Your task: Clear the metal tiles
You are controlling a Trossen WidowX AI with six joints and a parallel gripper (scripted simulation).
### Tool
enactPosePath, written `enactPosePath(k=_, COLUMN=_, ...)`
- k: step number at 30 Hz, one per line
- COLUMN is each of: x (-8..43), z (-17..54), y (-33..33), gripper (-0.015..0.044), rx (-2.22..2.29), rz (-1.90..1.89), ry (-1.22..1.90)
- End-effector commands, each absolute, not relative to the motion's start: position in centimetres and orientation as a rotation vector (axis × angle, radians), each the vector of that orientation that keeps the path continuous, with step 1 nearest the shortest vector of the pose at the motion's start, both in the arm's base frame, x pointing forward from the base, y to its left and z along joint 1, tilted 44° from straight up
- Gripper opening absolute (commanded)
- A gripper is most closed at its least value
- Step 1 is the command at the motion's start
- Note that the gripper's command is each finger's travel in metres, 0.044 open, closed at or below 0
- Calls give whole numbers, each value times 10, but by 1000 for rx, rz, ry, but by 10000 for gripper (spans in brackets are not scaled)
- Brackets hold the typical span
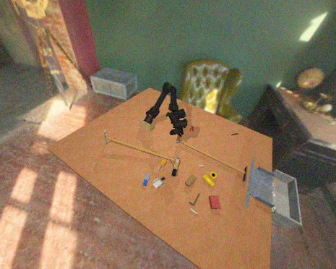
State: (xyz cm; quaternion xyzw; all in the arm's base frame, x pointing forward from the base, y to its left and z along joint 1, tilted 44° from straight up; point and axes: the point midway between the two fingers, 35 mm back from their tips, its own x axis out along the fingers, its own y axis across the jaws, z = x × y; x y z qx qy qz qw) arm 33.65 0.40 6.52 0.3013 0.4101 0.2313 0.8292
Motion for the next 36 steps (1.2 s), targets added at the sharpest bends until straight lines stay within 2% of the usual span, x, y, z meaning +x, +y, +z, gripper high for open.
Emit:
enactPosePath(k=1, x=345, z=65, y=2, gripper=0, rx=643, rz=481, ry=868)
enactPosePath(k=36, x=396, z=65, y=8, gripper=0, rx=648, rz=470, ry=859)
